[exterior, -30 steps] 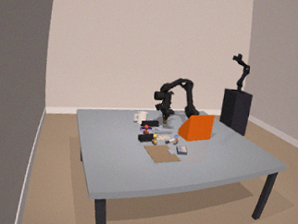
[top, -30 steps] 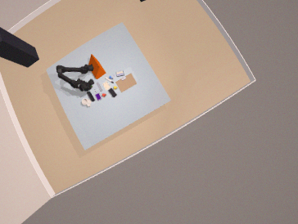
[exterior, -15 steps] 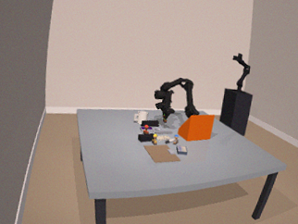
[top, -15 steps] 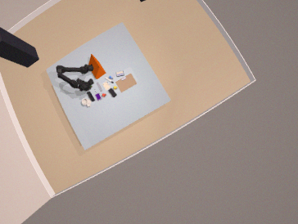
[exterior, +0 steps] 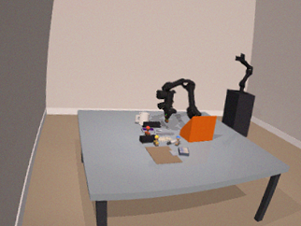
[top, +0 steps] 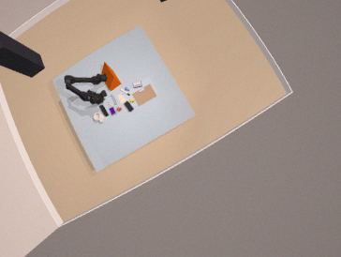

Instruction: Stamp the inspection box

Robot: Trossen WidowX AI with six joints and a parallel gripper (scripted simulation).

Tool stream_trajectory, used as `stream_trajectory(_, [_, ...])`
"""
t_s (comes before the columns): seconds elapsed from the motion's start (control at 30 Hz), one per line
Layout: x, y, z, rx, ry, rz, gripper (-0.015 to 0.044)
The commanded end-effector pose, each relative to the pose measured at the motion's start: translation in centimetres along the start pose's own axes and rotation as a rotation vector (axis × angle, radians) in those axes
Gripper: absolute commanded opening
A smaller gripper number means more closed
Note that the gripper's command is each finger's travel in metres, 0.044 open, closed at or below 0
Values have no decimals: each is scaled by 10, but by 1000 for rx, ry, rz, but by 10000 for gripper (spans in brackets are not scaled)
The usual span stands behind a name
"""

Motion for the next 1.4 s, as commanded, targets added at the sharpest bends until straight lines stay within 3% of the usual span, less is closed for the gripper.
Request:
stream_trajectory(0.0, [-2,-1,3,4,-2,-1,0])
stream_trajectory(1.0, [-5,-17,139,10,-7,-2,0])
stream_trajectory(1.37, [0,-17,142,10,-8,-3,0])
Point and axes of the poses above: the point midway between the two fingers, 35 mm back from their tips, its own x axis out along the fingers, its own y axis across the jaws, z = x × y, the point moved 7 cm from there along -x, back along the fingers, and after that the axes turned 11 degrees about -x, right-handed, at the moved point
